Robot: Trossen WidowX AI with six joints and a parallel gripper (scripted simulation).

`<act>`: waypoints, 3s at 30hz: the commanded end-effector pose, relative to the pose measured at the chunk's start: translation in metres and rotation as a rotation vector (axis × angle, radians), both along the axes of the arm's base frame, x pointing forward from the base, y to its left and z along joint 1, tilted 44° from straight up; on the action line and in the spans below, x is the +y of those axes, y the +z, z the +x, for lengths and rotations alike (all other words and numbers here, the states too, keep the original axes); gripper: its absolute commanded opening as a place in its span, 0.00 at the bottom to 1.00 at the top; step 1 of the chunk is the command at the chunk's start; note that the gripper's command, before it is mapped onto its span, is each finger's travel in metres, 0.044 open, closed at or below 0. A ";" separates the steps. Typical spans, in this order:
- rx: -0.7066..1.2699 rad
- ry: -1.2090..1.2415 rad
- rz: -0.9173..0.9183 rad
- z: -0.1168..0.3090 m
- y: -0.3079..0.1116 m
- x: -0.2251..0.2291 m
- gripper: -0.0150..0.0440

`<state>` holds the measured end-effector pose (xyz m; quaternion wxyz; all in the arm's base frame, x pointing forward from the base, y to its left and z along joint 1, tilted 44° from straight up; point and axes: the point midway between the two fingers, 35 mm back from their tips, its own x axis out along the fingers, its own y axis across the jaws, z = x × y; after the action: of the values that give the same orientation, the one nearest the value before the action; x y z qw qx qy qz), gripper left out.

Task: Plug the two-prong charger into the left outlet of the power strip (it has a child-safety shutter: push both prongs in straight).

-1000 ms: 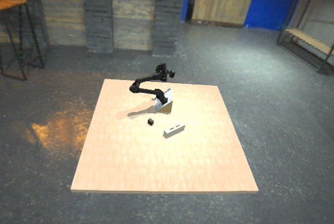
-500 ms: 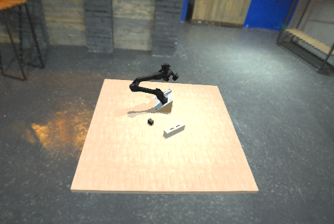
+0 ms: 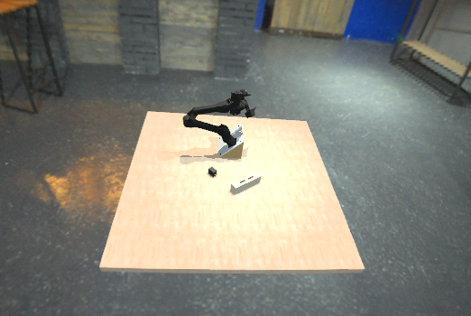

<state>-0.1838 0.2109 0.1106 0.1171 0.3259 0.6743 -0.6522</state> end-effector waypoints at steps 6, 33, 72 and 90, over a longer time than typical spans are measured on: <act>-0.050 -0.265 -0.117 0.038 -0.010 0.027 1.00; -0.132 -1.037 -0.455 0.165 -0.039 0.055 1.00; -0.158 -2.157 -0.822 0.331 -0.056 -0.023 1.00; -0.173 -2.638 -0.915 0.376 -0.049 -0.091 1.00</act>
<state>0.1840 0.1336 0.0586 -0.4248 0.6913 -0.3716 -0.4511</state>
